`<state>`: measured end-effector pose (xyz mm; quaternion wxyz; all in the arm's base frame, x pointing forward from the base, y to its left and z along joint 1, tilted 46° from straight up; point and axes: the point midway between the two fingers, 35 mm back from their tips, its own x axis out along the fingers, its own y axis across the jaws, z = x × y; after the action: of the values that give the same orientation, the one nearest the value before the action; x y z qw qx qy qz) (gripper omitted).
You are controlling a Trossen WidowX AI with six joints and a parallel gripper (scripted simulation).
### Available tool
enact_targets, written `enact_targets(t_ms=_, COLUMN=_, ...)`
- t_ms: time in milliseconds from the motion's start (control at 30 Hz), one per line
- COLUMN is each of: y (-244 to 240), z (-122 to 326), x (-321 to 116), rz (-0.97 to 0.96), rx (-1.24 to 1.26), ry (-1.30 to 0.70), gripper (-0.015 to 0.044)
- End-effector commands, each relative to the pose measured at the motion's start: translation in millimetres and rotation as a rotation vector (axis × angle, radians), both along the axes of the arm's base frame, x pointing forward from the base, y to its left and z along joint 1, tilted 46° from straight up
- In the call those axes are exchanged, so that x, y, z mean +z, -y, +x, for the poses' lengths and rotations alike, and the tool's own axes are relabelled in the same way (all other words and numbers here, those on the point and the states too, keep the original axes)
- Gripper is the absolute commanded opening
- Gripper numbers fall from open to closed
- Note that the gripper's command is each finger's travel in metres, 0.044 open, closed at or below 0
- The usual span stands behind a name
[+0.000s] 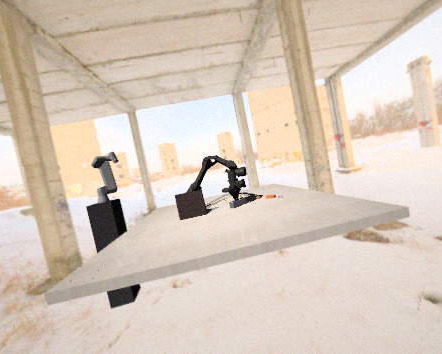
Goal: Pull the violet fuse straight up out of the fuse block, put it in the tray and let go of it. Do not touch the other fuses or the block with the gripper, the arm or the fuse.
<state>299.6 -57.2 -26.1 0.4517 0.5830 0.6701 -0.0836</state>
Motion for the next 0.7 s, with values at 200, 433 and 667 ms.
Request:
enact_targets(t_ms=200, y=-6.0, z=1.0, x=-5.3, rz=0.005, rx=-0.005, ry=-0.001, gripper=0.0071)
enact_targets(t_ms=433, y=-5.7, z=1.5, x=-5.6, rz=-0.001, rx=0.000, ry=0.002, gripper=0.0057)
enact_targets(t_ms=667, y=-5.7, z=1.5, x=-5.6, rz=-0.001, rx=0.000, ry=0.002, gripper=0.0011)
